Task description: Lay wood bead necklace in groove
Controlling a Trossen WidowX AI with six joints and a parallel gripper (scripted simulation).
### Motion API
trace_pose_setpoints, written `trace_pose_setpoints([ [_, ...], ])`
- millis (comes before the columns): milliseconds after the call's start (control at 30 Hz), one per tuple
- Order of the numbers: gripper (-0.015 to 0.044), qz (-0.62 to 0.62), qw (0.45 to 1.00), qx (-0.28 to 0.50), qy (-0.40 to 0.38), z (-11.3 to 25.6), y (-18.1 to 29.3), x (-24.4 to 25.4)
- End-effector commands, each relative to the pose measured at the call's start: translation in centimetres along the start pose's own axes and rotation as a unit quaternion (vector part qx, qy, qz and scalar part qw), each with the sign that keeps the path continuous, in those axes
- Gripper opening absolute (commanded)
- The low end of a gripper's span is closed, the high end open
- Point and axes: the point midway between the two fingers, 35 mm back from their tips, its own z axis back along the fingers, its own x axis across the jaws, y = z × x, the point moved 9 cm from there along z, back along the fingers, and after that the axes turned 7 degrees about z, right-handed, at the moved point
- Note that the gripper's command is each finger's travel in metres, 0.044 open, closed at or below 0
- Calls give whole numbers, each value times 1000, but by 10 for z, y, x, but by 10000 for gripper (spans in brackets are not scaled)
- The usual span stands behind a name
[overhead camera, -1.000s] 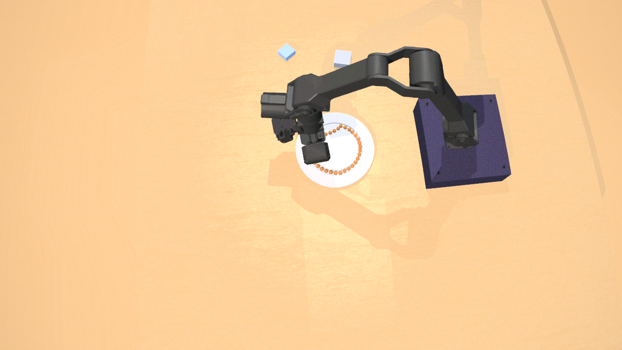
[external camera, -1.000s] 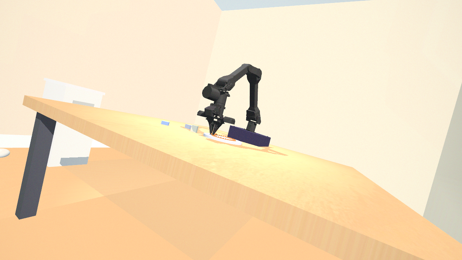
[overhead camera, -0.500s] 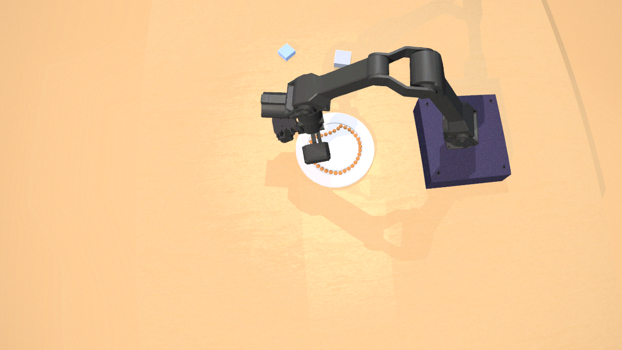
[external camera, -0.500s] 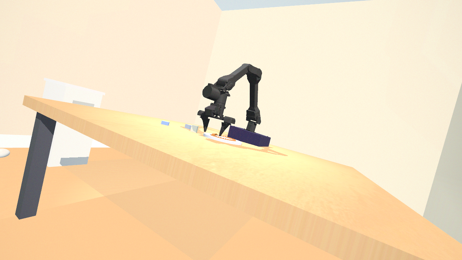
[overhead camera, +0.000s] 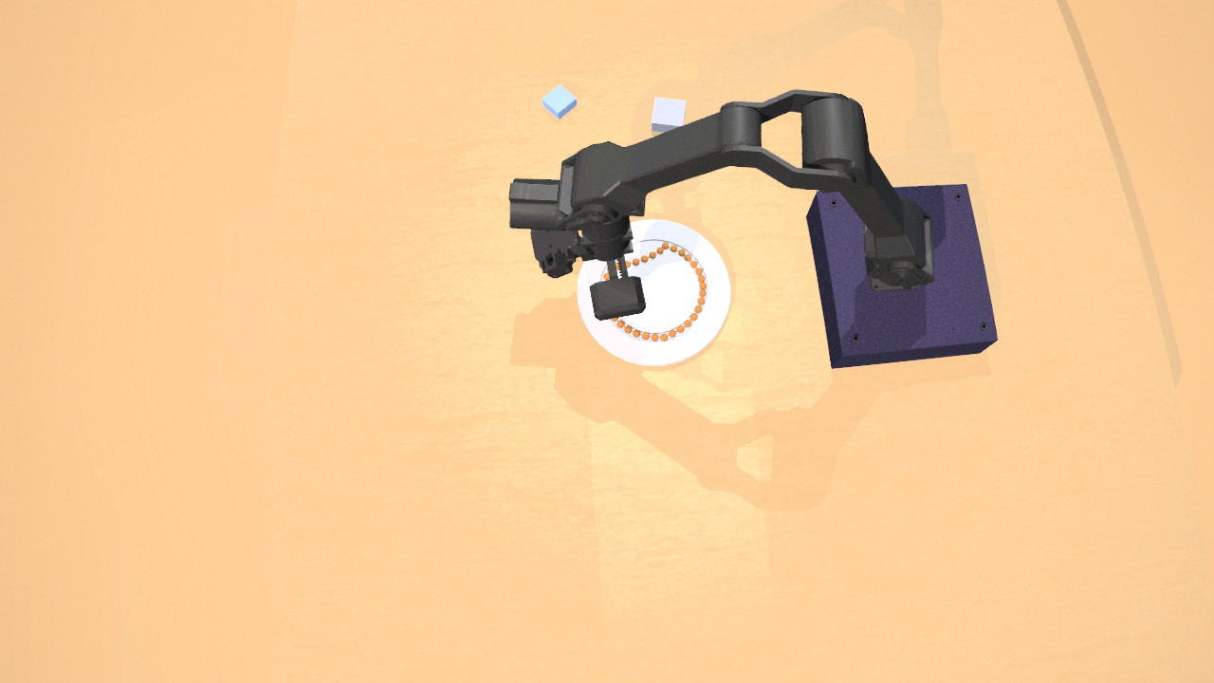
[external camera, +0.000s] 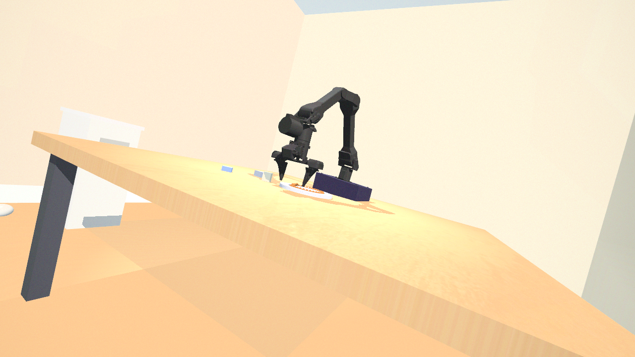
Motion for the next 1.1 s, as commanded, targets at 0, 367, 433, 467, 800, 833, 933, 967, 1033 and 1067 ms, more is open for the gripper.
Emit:
trace_pose_setpoints([
  [0,440,2,1000,0,0,0,0,0],
  [367,204,-13,1000,1,0,33,11,1],
  [433,151,-13,1000,1,0,31,11,1],
  [467,125,-13,1000,1,0,28,11,1],
  [800,120,-11,1000,-3,1,20,9,0],
  [833,120,-11,1000,-3,1,19,9,0],
  [933,120,-11,1000,-2,1,14,9,0],
  [967,120,-11,1000,-2,1,12,10,0],
  [1033,120,-12,1000,-2,1,9,10,0],
  [1067,120,-12,1000,-1,1,8,10,0],
])
